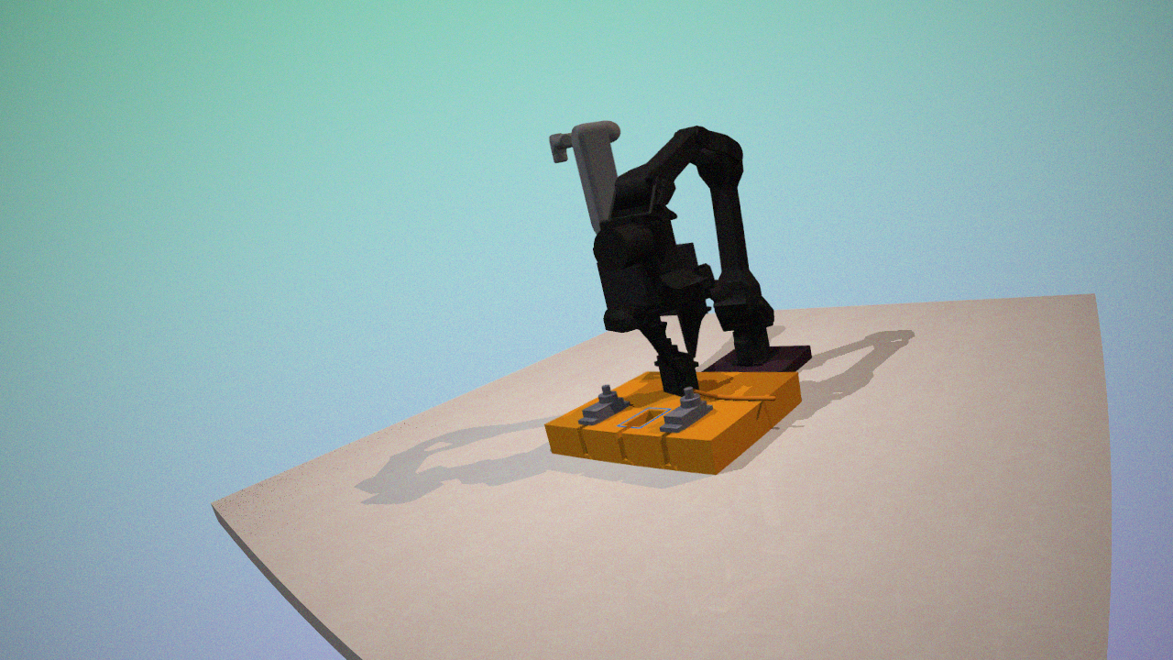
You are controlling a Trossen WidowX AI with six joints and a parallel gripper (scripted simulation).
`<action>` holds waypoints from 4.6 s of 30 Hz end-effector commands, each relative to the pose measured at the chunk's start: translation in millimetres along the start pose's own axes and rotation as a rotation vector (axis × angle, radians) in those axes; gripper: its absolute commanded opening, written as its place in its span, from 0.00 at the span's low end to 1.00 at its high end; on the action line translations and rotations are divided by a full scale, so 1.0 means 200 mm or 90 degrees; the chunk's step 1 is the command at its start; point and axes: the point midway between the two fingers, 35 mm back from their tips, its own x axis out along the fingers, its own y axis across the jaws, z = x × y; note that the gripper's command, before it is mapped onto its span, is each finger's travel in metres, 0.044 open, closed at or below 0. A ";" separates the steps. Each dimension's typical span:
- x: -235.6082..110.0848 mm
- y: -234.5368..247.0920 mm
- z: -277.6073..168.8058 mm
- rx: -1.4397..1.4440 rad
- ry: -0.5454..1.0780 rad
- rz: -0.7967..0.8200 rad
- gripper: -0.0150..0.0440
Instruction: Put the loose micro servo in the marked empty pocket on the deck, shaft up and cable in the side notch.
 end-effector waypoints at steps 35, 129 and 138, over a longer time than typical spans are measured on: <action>-0.15 0.00 0.01 0.002 0.003 -0.001 0.25; -0.06 -0.53 0.18 0.765 -0.003 -0.006 0.25; -0.06 -0.53 0.18 0.765 -0.003 -0.006 0.25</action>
